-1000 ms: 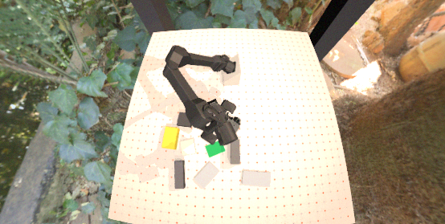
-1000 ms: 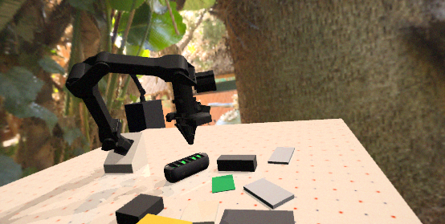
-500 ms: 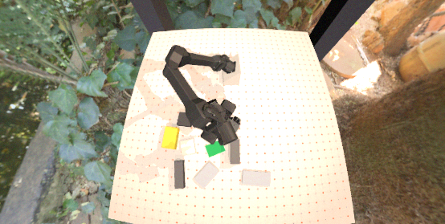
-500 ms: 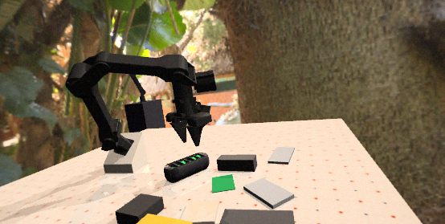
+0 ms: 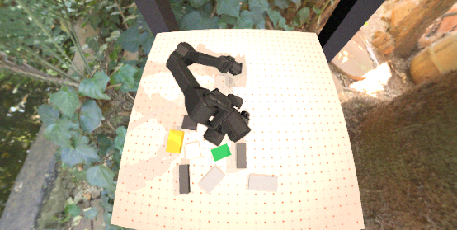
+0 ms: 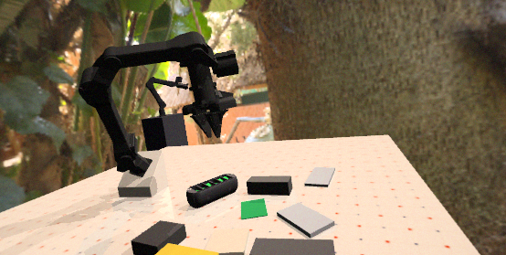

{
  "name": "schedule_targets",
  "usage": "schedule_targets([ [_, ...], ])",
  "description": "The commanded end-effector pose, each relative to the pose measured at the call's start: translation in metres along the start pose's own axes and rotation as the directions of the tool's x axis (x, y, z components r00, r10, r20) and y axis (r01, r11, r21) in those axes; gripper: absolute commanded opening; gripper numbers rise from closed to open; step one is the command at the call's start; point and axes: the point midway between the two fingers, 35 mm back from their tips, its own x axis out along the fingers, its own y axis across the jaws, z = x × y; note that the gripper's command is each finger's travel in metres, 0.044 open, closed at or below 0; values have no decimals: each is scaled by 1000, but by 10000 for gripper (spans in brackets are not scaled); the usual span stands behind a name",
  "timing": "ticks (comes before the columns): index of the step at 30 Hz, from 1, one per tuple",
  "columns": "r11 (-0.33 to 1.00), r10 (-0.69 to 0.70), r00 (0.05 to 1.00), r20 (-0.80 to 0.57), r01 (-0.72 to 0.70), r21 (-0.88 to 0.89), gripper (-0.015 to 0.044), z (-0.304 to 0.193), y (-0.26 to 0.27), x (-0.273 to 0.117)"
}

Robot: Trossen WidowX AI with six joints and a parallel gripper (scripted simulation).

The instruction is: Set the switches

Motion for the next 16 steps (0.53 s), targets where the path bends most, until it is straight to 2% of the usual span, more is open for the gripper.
schedule_targets([
  [1, 1000, 10, 1000, -6, -10, 4, 73, -3, 0, -3],
  [4, 1000, 10, 1000, -6, -10, 4, 0, -3, 0, -3],
  [16, 1000, 10, 1000, -6, -10, 4, 0, -3, 0, -3],
])
